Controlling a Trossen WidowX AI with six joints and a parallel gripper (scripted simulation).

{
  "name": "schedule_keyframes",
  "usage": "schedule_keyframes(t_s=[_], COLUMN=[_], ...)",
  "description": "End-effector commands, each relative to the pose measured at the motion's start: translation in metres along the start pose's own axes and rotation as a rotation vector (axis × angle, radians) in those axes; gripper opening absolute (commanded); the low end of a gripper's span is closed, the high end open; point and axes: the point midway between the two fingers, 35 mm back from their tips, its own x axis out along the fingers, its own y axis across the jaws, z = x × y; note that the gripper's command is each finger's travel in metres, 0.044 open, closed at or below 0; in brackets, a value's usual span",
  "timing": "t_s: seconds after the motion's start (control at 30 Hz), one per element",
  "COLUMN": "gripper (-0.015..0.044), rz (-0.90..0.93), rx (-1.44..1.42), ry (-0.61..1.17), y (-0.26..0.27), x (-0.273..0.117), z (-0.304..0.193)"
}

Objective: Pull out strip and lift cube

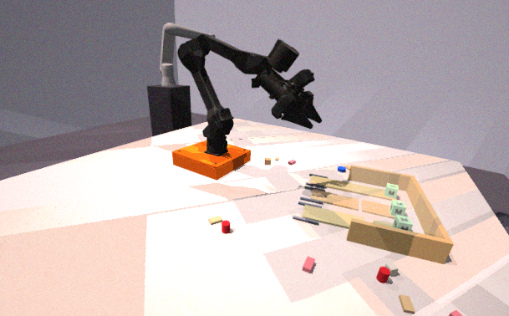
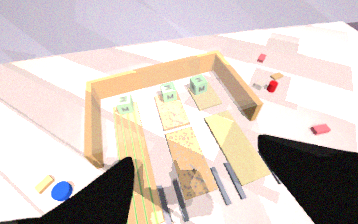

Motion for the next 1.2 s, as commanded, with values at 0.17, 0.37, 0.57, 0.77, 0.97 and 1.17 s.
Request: schedule_keyframes(t_s=[0.17,0.37,0.57,0.77,0.97,1.17], gripper=[0.0243,0.0085,0.0,0.0,0.0,0.0], rz=[0.033,0.069,0.089,0.092,0.092,0.092], rx=[-0.015,-0.056,-0.114,-0.141,-0.141,-0.141], ry=[0.229,0.53,0.831,0.953,0.953,0.953], y=[0.015,0.038,0.063,0.082,0.082,0.082], x=[0.026,0.058,0.084,0.095,0.096,0.102], z=[-0.01,-0.028,-0.055,-0.066,-0.067,-0.074])
